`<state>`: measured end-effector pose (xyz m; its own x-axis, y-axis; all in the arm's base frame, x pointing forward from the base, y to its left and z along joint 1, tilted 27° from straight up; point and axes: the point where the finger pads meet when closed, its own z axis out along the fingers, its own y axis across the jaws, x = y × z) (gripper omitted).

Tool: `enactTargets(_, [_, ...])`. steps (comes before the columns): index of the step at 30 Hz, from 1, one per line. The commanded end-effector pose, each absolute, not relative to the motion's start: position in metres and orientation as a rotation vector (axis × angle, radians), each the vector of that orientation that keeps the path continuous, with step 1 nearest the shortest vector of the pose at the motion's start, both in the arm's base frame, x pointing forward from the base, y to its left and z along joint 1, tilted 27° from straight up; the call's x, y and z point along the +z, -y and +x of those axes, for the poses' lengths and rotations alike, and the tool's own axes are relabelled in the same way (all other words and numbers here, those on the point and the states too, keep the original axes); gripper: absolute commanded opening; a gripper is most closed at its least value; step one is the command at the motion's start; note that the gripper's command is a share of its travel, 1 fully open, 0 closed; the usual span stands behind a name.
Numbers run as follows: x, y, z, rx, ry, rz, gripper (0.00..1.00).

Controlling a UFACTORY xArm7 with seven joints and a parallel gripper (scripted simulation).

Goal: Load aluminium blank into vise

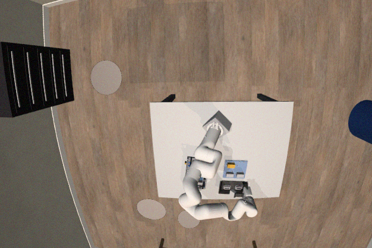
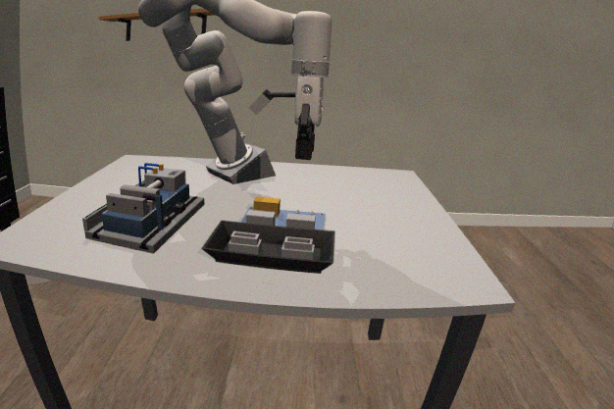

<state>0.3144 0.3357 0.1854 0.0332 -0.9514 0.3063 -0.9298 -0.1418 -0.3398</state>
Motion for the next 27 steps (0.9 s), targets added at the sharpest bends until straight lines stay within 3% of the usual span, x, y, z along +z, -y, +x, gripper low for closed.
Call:
enactTargets(1, [0.187, -0.337, 0.314, -0.724, -2.023, -2.223, 0.69])
enactTargets(27, [0.143, -0.323, 0.332, -0.723, -2.022, -2.223, 0.69])
